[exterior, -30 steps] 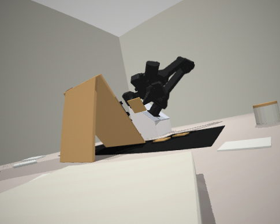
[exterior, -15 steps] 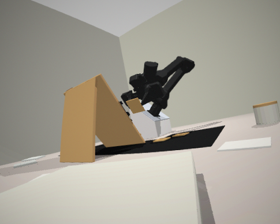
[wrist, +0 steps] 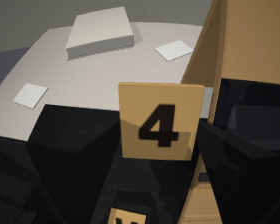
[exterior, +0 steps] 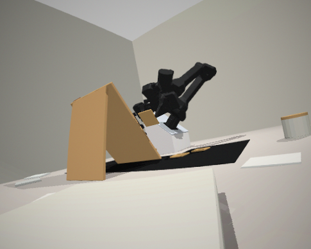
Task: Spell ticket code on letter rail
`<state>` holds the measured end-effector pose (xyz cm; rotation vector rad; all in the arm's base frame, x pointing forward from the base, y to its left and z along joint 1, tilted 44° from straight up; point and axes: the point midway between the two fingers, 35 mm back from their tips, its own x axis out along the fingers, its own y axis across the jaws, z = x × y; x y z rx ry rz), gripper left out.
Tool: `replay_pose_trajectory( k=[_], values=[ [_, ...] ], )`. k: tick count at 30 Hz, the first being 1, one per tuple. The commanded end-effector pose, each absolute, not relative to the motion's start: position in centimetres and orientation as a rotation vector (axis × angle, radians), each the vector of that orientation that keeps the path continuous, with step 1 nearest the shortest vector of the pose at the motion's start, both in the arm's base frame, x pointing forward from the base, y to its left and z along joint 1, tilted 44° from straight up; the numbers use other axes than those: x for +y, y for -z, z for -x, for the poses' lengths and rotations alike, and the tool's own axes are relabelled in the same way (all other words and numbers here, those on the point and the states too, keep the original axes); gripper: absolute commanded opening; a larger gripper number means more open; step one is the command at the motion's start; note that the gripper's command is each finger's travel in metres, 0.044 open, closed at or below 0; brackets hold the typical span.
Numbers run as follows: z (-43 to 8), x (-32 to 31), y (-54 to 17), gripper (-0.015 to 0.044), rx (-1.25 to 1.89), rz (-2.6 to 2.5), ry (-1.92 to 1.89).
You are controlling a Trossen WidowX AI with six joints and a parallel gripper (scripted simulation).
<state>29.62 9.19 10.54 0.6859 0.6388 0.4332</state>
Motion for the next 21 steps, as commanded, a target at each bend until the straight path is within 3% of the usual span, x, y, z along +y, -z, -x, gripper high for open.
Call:
replay_pose_trajectory(
  k=[1, 21],
  values=[
    [-29.63, 9.06, -10.33, 0.0, 0.64, -0.683, -0.436],
    [-29.79, 8.34, -9.63, 0.0, 0.64, -0.683, -0.436]
  ],
)
